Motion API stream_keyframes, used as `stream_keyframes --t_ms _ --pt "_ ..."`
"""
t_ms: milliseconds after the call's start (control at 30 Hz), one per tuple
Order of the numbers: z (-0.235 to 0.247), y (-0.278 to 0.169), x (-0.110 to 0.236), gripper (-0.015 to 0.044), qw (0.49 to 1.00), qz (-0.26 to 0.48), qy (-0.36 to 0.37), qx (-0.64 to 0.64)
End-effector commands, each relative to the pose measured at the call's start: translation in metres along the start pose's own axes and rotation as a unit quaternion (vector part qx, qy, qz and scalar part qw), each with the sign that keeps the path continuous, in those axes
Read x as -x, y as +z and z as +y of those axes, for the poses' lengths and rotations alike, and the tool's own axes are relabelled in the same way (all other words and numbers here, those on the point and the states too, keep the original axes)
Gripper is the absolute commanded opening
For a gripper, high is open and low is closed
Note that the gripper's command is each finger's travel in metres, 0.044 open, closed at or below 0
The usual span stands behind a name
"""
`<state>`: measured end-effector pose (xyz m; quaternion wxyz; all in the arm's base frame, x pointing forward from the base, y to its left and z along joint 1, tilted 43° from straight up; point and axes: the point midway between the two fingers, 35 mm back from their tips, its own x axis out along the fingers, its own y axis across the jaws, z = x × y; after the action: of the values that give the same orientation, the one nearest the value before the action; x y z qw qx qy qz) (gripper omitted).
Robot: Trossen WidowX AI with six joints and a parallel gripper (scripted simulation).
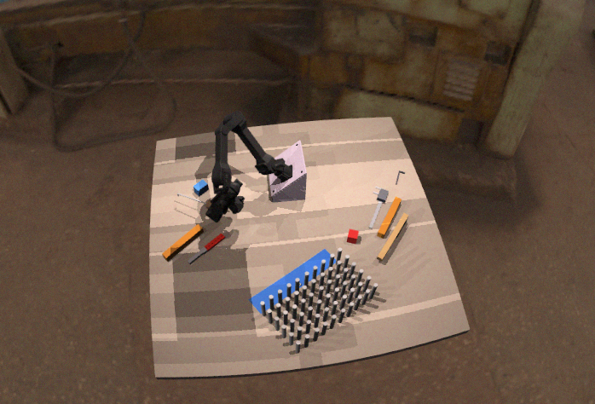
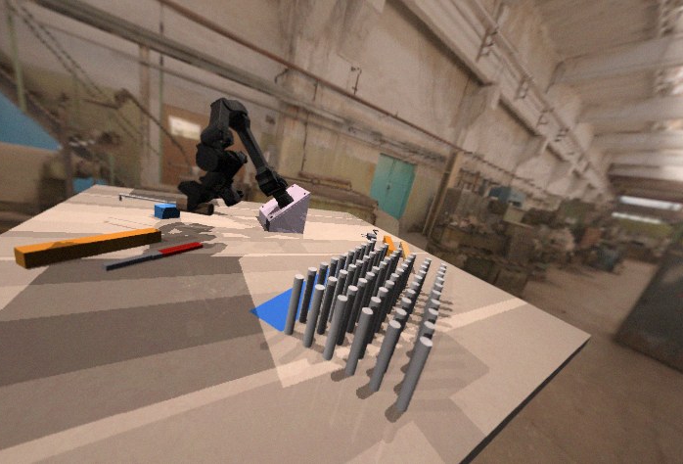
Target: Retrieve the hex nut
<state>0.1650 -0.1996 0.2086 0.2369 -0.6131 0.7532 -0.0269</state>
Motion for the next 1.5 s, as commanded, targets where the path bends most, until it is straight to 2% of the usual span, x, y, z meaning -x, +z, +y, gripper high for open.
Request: stream_keyframes --t_ms 0,1467 --pt "0.001 0.003 -0.002 0.0 1.0 -0.001 0.001 0.005" --pt "0.0 0.013 -0.02 0.0 1.0 -0.003 -0.001 0.004"
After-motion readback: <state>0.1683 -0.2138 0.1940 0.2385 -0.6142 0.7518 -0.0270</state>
